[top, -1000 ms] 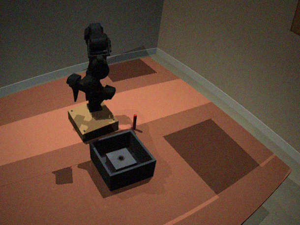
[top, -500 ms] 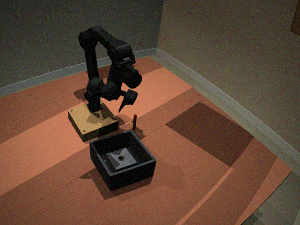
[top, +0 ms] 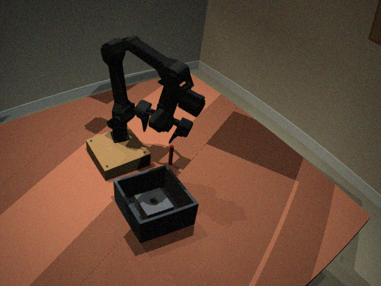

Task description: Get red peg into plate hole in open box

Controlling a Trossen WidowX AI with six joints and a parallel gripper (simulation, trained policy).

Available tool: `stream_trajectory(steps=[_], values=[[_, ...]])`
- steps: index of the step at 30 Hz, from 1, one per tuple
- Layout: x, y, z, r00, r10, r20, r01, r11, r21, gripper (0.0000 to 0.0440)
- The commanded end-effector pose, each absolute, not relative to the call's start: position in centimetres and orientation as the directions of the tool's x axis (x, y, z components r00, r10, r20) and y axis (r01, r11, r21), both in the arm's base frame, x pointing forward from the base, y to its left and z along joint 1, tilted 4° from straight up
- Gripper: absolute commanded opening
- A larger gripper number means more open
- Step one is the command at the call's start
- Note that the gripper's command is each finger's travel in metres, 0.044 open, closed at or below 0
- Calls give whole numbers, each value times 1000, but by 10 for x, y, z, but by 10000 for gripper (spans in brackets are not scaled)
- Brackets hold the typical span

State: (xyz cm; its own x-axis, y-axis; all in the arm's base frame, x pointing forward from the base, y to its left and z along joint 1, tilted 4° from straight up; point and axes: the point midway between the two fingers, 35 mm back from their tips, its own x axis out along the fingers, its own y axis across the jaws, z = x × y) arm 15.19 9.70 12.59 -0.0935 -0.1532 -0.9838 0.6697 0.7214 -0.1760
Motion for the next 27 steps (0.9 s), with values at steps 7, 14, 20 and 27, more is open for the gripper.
stream_trajectory(steps=[7,14,20,27], values=[[144,127,97,-92,-142,-986,665,728,-167,440],[144,143,71,-65,-126,-990,651,746,-138,440],[146,151,43,-38,-110,-993,641,759,-108,440],[150,154,15,-18,-95,-995,631,771,-85,422]])
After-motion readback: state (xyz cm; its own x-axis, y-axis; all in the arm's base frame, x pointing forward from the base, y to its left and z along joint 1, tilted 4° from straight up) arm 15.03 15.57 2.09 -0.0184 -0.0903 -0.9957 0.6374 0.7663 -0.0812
